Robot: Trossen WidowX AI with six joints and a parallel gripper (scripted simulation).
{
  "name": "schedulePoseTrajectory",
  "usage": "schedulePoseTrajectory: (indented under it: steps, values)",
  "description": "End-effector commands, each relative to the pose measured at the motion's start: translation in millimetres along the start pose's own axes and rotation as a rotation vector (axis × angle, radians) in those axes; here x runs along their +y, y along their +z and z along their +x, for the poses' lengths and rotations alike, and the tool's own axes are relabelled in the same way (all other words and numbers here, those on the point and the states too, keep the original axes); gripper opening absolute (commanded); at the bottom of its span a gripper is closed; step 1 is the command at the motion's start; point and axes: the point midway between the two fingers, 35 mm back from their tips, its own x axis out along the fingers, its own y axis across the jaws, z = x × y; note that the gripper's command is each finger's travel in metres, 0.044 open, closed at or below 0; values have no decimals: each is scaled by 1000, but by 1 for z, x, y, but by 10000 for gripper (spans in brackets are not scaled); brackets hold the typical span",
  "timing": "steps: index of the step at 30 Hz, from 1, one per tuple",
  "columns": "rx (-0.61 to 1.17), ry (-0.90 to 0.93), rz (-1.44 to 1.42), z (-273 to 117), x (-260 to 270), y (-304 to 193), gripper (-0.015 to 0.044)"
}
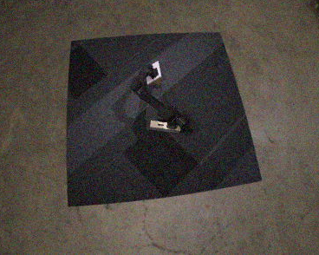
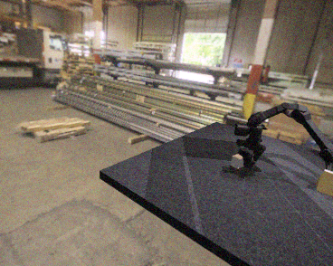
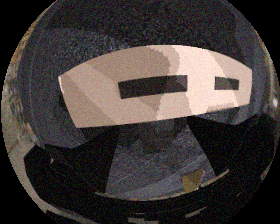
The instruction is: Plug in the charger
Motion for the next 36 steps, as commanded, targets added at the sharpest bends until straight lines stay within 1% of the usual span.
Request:
schedulePoseTrajectory:
  steps: [1, 24, 36]
  values:
    - [-4, -3, 6, 1, 0, -2, 440]
    - [-13, -1, 13, 1, 0, -9, 440]
    - [-13, -1, 12, 2, 1, -22, 440]
